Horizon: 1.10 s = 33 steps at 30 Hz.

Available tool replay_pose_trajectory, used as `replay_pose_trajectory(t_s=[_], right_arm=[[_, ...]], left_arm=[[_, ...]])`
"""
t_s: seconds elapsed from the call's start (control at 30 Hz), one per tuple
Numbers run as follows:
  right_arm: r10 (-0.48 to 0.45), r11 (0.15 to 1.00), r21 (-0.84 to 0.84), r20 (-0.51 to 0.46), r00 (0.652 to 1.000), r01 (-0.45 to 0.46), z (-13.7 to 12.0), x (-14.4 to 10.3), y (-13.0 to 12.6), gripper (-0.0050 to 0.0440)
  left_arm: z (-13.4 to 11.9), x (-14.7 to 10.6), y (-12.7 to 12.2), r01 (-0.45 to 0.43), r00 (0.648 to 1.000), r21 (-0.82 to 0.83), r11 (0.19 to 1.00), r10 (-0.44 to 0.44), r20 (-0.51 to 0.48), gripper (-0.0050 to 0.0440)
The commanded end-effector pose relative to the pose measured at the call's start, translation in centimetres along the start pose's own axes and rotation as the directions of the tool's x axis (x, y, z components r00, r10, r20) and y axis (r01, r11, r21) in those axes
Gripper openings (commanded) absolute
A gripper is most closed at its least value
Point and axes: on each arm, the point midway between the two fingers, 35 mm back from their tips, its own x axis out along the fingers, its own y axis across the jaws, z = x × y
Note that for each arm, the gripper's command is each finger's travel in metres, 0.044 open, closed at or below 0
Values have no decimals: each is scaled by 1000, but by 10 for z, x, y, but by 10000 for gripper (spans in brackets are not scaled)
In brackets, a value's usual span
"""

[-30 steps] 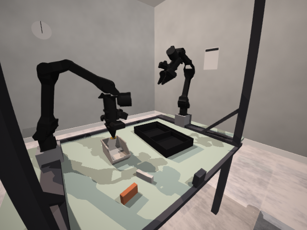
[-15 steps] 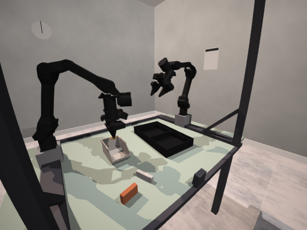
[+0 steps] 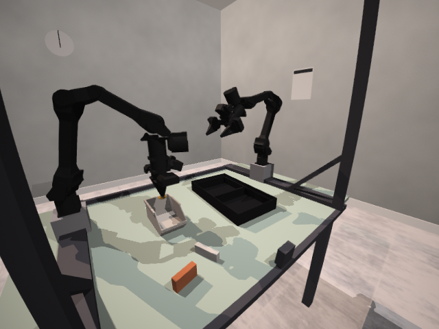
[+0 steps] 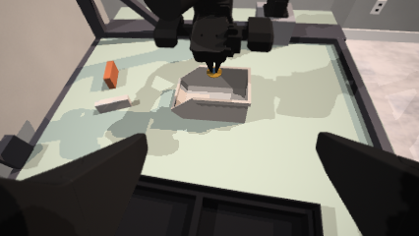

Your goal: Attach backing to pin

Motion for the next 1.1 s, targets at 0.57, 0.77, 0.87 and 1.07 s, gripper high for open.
replay_pose_trajectory(t_s=[0.57,0.77,0.87,1.07], right_arm=[[4,1000,-3,43,999,-4,10,-3,0,440],[4,1000,-3,43,999,-4,10,-3,0,440],[4,1000,-3,43,999,-4,10,-3,0,440],[4,1000,-3,43,999,-4,10,-3,0,440]], left_arm=[[0,29,0,-1,1000,-1,1000,1,2,-50],[0,45,0,-1,1000,-1,1000,1,2,-50],[1,50,0,-1,1000,-1,1000,1,2,-50],[1,61,0,-1,1000,-2,1000,1,2,-50]])
